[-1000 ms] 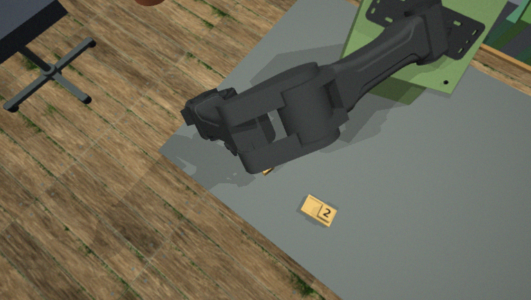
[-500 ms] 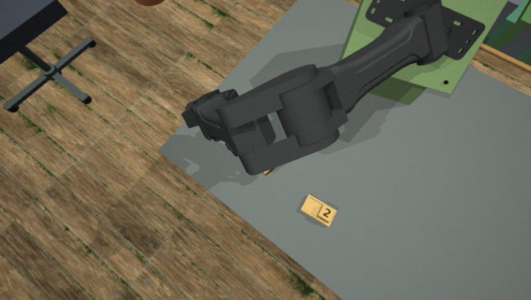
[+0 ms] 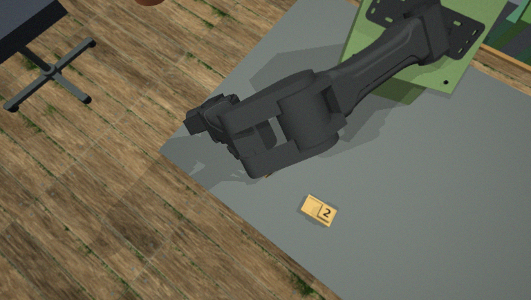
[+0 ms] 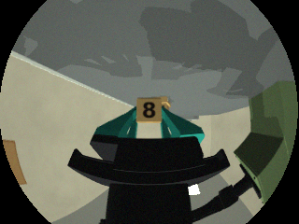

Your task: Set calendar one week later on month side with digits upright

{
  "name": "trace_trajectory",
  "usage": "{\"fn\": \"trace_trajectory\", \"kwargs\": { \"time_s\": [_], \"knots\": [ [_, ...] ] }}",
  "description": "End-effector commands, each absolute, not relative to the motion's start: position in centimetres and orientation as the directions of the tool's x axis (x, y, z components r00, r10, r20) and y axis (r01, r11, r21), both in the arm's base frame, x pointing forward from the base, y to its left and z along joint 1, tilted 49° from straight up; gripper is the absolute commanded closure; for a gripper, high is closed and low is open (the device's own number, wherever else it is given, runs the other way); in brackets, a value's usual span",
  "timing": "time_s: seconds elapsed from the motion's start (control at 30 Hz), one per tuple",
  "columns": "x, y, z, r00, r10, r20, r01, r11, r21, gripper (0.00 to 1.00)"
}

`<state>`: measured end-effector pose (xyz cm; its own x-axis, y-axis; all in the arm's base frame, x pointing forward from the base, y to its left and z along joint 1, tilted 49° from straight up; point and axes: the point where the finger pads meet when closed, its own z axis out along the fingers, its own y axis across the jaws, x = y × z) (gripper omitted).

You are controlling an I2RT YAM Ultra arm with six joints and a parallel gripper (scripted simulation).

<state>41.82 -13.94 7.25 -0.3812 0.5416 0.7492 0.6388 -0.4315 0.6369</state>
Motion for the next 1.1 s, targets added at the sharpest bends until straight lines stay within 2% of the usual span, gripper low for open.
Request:
{"fn": "trace_trajectory", "kwargs": {
  "time_s": [0.0,1.07],
  "knots": [
    [42.4,-14.6,7.2,-0.383,0.553,0.74,0.624,-0.436,0.649,0.73],
    [44.4,-14.3,5.5,-0.384,0.553,0.74,0.624,-0.436,0.649,0.73]
  ]
}}
